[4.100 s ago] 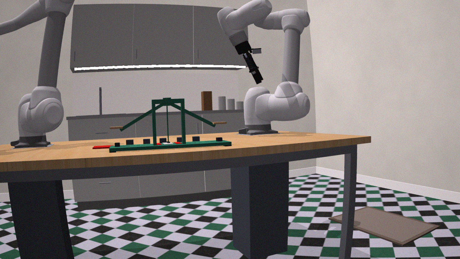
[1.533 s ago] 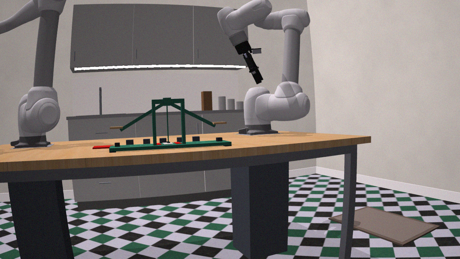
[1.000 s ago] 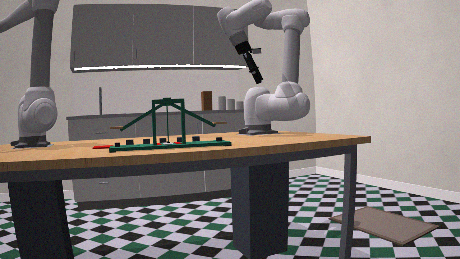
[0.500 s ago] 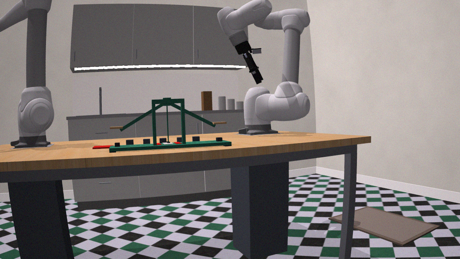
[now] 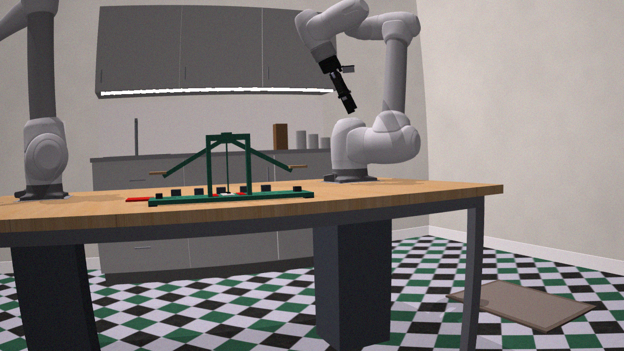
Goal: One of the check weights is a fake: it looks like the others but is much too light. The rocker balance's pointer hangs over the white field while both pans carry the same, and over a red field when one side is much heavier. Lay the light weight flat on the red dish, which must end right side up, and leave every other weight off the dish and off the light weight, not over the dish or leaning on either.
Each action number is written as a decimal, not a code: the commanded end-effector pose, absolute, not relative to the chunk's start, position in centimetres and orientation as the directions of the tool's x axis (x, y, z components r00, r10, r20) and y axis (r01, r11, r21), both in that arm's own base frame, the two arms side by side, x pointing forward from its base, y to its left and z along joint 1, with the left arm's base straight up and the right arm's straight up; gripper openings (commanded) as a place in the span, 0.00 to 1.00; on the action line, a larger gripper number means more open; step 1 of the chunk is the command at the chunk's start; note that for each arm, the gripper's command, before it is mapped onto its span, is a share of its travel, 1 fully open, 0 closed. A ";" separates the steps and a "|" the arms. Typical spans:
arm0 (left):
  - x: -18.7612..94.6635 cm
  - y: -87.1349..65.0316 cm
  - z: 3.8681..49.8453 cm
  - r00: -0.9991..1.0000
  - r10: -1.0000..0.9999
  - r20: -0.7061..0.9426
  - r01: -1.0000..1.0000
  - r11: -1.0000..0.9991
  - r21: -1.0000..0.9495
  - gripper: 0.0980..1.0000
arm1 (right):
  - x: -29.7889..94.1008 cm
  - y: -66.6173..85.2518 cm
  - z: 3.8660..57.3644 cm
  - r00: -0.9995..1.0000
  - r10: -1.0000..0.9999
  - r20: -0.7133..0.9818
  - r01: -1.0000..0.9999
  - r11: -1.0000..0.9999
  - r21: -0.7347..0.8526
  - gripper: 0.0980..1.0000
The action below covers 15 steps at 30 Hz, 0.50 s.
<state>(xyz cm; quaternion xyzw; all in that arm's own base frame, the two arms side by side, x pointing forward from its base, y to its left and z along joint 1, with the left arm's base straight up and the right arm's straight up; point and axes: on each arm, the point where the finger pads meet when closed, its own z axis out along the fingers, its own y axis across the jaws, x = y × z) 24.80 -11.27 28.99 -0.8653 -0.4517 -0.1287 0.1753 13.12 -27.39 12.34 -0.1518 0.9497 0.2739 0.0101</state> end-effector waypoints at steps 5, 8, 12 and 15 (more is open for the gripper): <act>24.8 -11.3 29.0 0.559 0.737 0.381 0.827 -0.531 -0.186 1.00 | 11.6 -28.4 12.4 -0.875 -0.428 -0.228 -0.482 0.714 0.509 1.00; 24.8 -11.3 29.0 0.559 0.737 0.381 0.827 -0.531 -0.186 1.00 | 11.0 -28.7 12.3 -0.835 -0.476 -0.275 -0.547 0.673 0.498 1.00; 24.8 -11.3 29.0 0.559 0.737 0.381 0.827 -0.531 -0.186 1.00 | 10.4 -29.0 12.3 -0.792 -0.520 -0.321 -0.609 0.630 0.482 1.00; 24.8 -11.3 29.0 0.559 0.737 0.381 0.827 -0.531 -0.186 1.00 | 10.0 -29.2 12.3 -0.760 -0.546 -0.352 -0.648 0.600 0.470 1.00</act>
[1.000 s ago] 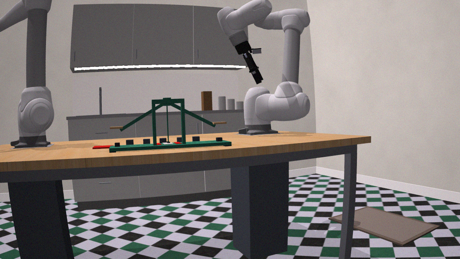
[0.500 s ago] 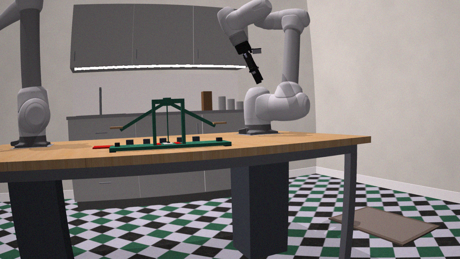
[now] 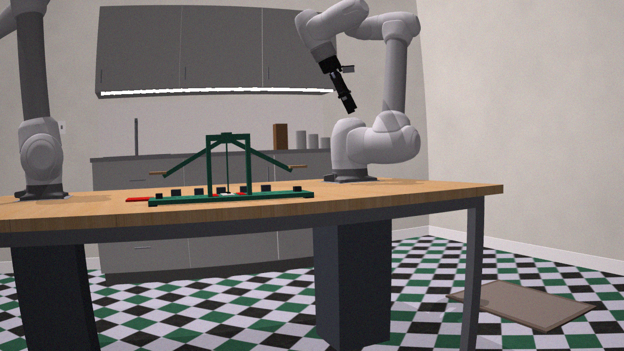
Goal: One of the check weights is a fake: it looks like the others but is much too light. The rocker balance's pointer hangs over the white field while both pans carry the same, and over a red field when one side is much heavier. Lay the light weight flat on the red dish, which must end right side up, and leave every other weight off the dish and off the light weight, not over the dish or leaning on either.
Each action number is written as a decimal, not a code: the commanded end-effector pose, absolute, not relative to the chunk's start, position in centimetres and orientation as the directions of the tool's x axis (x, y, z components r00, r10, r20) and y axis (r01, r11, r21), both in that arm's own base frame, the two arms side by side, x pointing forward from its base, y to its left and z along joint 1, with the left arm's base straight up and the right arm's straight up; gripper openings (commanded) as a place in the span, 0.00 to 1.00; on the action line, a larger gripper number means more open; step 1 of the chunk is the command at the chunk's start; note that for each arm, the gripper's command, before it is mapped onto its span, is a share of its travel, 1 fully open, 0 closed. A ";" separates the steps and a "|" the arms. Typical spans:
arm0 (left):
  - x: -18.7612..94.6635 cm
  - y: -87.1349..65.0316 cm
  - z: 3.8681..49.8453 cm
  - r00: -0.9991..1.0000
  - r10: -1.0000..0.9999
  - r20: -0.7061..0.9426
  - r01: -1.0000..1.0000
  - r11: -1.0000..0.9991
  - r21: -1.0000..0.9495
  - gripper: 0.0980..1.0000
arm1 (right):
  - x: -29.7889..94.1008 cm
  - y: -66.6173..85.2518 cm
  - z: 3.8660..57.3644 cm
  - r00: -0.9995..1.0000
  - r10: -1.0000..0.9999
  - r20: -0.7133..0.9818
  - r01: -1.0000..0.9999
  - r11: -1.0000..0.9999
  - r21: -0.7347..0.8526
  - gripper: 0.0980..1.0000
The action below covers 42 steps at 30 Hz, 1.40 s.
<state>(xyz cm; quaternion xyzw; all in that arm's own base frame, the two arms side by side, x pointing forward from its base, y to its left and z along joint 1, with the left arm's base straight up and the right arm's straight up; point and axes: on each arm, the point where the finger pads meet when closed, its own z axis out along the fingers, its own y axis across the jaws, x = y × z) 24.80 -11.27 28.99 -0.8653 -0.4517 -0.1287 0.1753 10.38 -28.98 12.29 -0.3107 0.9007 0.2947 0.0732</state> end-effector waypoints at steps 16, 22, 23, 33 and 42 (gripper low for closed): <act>24.8 -11.3 29.0 0.559 0.737 0.381 0.827 -0.531 -0.186 1.00 | 7.3 -30.5 12.3 -0.515 -0.673 -0.532 -0.857 0.385 0.342 1.00; 24.8 -11.3 29.0 0.559 0.737 0.381 0.827 -0.531 -0.186 1.00 | 6.3 -30.9 12.2 -0.407 -0.699 -0.588 -0.913 0.300 0.276 1.00; 24.8 -11.3 29.0 0.559 0.737 0.381 0.827 -0.531 -0.186 1.00 | 6.1 -31.0 12.2 -0.389 -0.703 -0.596 -0.921 0.287 0.264 1.00; 24.8 -11.3 29.0 0.559 0.737 0.381 0.827 -0.531 -0.186 1.00 | 4.9 -31.4 12.2 -0.259 -0.718 -0.646 -0.966 0.190 0.176 1.00; 24.8 -11.3 29.0 0.559 0.737 0.381 0.827 -0.531 -0.186 1.00 | 3.8 -31.7 12.2 -0.139 -0.720 -0.680 -0.990 0.106 0.090 1.00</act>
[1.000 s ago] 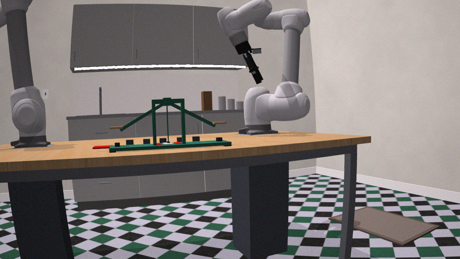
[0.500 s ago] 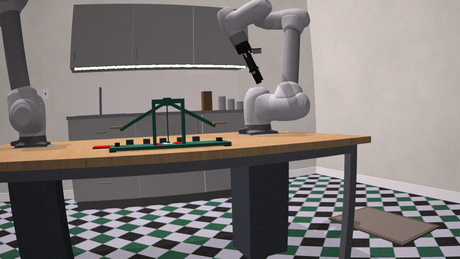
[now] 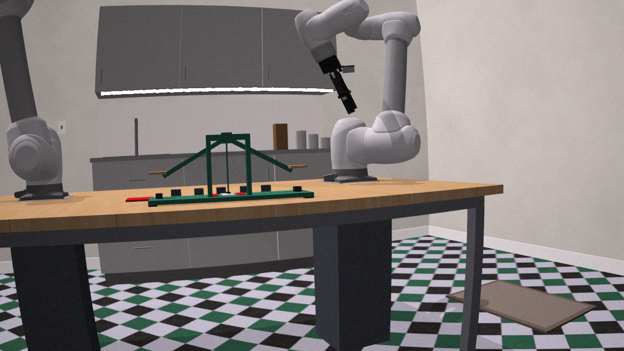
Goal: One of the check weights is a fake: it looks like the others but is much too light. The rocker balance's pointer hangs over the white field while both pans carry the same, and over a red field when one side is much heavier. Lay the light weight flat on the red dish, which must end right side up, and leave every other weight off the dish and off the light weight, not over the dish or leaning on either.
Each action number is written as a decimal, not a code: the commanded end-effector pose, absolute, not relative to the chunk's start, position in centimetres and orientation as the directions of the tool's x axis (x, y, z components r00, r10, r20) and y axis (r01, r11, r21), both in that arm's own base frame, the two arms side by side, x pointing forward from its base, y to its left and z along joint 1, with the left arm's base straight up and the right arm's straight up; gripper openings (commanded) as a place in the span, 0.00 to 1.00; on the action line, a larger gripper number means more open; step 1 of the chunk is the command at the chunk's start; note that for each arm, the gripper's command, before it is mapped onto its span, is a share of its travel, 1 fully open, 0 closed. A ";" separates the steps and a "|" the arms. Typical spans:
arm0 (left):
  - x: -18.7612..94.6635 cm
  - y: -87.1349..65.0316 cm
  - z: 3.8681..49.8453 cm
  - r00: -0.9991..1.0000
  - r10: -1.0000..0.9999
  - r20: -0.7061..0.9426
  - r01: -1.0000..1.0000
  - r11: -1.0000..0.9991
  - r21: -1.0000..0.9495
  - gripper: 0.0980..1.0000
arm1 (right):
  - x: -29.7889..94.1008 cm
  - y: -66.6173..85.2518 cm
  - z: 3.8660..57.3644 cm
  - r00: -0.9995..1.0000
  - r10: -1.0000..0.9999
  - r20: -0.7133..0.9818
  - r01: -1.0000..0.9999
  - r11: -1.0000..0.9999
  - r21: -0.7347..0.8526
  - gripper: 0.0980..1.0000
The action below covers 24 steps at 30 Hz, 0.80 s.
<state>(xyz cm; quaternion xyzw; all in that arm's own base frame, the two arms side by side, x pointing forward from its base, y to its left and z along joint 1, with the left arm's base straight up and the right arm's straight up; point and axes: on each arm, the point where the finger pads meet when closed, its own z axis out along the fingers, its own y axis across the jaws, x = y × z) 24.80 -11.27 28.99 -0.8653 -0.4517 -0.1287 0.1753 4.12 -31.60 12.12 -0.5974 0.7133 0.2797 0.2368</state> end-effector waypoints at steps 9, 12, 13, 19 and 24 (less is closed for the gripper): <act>24.8 -11.3 29.0 0.559 0.737 0.381 0.827 -0.531 -0.186 1.00 | 3.2 -31.9 12.1 -0.069 -0.717 -0.694 -0.998 0.059 0.037 1.00; 24.8 -11.3 29.0 0.559 0.737 0.381 0.827 -0.531 -0.186 1.00 | 3.0 -32.0 12.1 -0.045 -0.715 -0.698 -0.999 0.044 0.020 1.00; 24.8 -11.3 29.0 0.559 0.737 0.381 0.827 -0.531 -0.186 1.00 | 2.9 -32.0 12.1 -0.038 -0.715 -0.699 -0.999 0.039 0.014 1.00; 24.8 -11.3 29.0 0.559 0.737 0.381 0.827 -0.531 -0.186 1.00 | 2.6 -32.1 12.1 -0.004 -0.711 -0.703 -1.000 0.018 -0.012 1.00; 24.8 -11.3 29.0 0.559 0.737 0.381 0.827 -0.531 -0.186 1.00 | 2.5 -32.1 12.1 0.007 -0.710 -0.704 -1.000 0.010 -0.021 1.00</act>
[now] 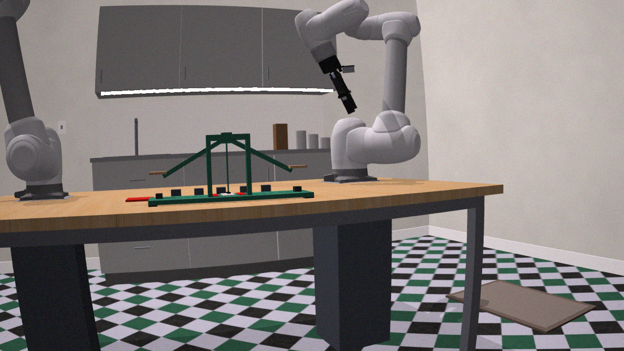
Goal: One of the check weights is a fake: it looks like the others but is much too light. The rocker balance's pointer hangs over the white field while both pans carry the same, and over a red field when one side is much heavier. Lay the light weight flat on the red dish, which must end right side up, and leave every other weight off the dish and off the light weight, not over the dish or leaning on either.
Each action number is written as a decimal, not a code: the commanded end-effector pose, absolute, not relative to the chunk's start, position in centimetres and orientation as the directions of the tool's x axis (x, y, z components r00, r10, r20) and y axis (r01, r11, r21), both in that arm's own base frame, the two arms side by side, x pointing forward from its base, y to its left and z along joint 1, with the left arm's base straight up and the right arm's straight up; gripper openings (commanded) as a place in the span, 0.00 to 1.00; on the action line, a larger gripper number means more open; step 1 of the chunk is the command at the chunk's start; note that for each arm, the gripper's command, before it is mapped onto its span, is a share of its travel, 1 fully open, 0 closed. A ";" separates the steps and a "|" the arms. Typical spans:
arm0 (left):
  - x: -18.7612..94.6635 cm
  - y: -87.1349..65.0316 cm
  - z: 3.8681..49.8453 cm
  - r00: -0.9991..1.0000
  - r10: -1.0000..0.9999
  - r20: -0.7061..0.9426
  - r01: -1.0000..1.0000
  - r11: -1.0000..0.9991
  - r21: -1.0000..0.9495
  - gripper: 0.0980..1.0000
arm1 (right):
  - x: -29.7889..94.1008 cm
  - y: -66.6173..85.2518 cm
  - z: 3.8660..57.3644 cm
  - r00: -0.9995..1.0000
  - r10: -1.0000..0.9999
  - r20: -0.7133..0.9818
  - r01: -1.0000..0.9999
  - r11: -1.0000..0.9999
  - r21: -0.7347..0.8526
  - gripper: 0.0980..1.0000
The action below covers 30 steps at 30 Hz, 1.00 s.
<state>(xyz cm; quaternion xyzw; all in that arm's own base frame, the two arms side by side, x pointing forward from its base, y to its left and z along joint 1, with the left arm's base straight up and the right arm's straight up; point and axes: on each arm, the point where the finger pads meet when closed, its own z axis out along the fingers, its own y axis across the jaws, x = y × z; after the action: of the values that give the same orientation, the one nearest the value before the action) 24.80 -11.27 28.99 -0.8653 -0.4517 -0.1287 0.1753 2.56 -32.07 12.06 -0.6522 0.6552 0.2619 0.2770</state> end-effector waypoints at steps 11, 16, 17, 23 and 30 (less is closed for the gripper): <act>24.8 -11.3 29.0 0.559 0.737 0.381 0.827 -0.531 -0.186 1.00 | 2.4 -32.2 12.1 0.027 -0.708 -0.706 -0.999 -0.002 -0.036 1.00; 24.8 -11.3 29.0 0.559 0.737 0.381 0.827 -0.531 -0.186 1.00 | 2.4 -32.2 12.1 0.029 -0.708 -0.706 -0.999 -0.003 -0.037 1.00; 24.8 -11.3 29.0 0.559 0.737 0.381 0.827 -0.531 -0.186 1.00 | 2.4 -32.2 12.1 0.029 -0.708 -0.706 -0.999 -0.003 -0.037 1.00; 25.3 -12.6 28.7 0.551 0.748 0.371 0.832 -0.526 -0.175 1.00 | 2.4 -32.2 12.1 0.029 -0.708 -0.706 -0.999 -0.003 -0.038 1.00; 28.6 -22.6 26.0 0.484 0.828 0.282 0.873 -0.476 -0.102 1.00 | 2.4 -32.2 12.1 0.029 -0.708 -0.706 -0.999 -0.003 -0.038 1.00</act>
<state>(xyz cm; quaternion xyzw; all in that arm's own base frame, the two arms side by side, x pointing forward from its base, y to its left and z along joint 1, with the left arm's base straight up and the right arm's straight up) 27.00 -17.86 27.43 -0.8593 -0.4801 -0.1092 0.1388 2.34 -32.12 12.06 -0.6593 0.6469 0.2590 0.2824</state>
